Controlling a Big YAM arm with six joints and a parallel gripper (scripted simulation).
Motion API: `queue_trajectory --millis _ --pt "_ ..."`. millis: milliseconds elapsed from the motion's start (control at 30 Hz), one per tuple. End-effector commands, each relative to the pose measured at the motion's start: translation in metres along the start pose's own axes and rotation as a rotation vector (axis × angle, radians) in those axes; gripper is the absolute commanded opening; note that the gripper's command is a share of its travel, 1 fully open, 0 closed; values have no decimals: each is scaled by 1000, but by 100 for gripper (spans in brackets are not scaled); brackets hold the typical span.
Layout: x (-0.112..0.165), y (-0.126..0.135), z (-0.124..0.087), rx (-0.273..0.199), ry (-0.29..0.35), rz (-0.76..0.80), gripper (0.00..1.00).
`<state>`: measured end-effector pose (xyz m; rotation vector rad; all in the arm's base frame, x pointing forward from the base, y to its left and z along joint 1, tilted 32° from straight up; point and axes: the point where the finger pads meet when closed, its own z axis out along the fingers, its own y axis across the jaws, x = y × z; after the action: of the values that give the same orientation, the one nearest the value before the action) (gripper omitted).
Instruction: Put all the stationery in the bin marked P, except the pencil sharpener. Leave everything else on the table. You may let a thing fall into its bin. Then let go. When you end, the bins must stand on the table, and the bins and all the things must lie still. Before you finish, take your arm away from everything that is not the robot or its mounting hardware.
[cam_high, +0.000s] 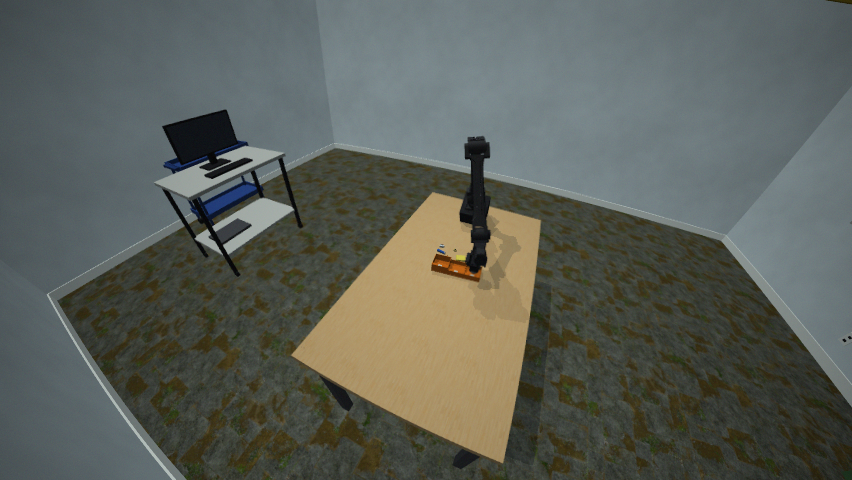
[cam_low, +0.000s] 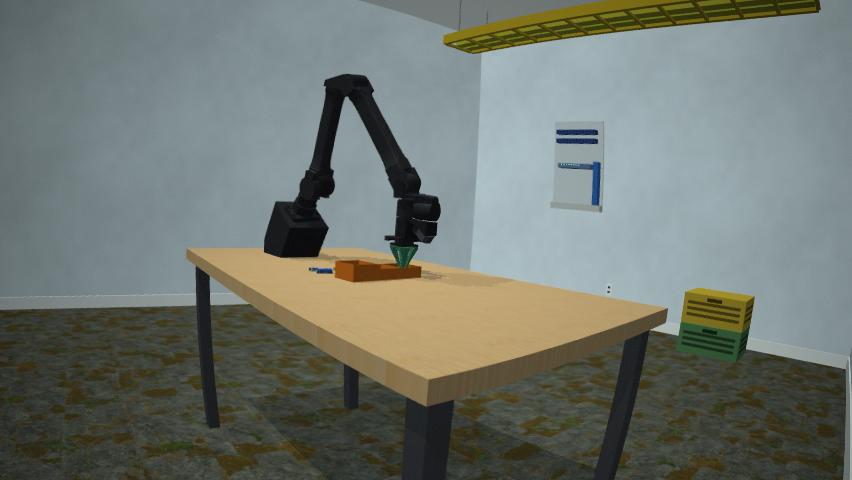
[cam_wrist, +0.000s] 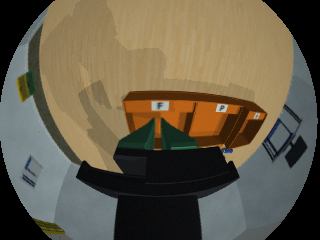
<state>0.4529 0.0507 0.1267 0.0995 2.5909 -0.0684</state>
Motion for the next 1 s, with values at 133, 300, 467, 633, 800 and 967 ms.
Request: queue_trajectory --millis 133,300,467,633,800,967 --pt "-27 -4 -14 -8 -70 5 8" --pt "-29 -4 -15 -9 -74 6 8" --pt "-32 -4 -15 -10 -77 6 8" --pt "-31 -4 -15 -10 -76 6 8" --pt "-30 -4 -14 -9 -72 6 8" --pt "-31 -4 -14 -9 -74 6 8"
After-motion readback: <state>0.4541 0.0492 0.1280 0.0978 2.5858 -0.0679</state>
